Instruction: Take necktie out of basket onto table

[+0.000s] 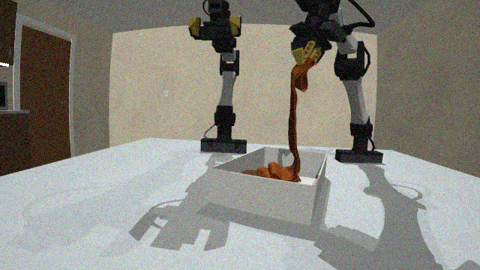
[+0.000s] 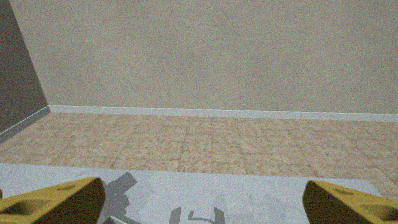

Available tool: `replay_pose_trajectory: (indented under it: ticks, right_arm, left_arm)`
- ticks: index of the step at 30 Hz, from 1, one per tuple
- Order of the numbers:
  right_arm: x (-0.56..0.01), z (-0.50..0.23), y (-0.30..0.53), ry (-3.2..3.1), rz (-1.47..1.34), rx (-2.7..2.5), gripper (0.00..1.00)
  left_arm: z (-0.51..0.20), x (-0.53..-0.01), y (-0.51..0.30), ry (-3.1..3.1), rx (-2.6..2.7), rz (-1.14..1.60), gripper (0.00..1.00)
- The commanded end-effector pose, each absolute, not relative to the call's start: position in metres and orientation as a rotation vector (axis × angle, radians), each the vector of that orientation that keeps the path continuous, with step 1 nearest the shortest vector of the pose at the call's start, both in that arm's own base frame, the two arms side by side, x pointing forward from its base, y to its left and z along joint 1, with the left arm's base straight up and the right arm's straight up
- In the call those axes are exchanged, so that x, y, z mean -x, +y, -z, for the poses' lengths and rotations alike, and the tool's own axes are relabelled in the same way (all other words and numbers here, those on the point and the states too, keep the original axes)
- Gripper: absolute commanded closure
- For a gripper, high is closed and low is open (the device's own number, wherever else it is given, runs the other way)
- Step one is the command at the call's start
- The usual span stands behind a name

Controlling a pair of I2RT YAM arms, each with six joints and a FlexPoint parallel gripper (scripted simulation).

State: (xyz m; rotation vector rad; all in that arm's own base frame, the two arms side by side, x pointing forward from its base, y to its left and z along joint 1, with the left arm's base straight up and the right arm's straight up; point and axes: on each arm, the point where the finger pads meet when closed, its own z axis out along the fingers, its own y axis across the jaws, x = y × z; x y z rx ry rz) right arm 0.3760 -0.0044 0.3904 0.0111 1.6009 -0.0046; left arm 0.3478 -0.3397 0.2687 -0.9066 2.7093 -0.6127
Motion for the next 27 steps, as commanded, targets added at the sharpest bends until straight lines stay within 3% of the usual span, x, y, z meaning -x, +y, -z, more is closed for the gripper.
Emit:
replay_pose_trajectory:
  ticks: [1,27]
  right_arm:
    - [-0.376,-0.390,-0.004,1.601,0.005,-0.011,0.00]
    - [-0.376,-0.390,-0.004,1.601,0.005,-0.011,0.00]
  left_arm:
    - [-0.288,-0.337,-0.328,2.914,0.971,0.196,0.93]
    - [-0.289,-0.305,-0.247,2.959,0.990,0.061,0.93]
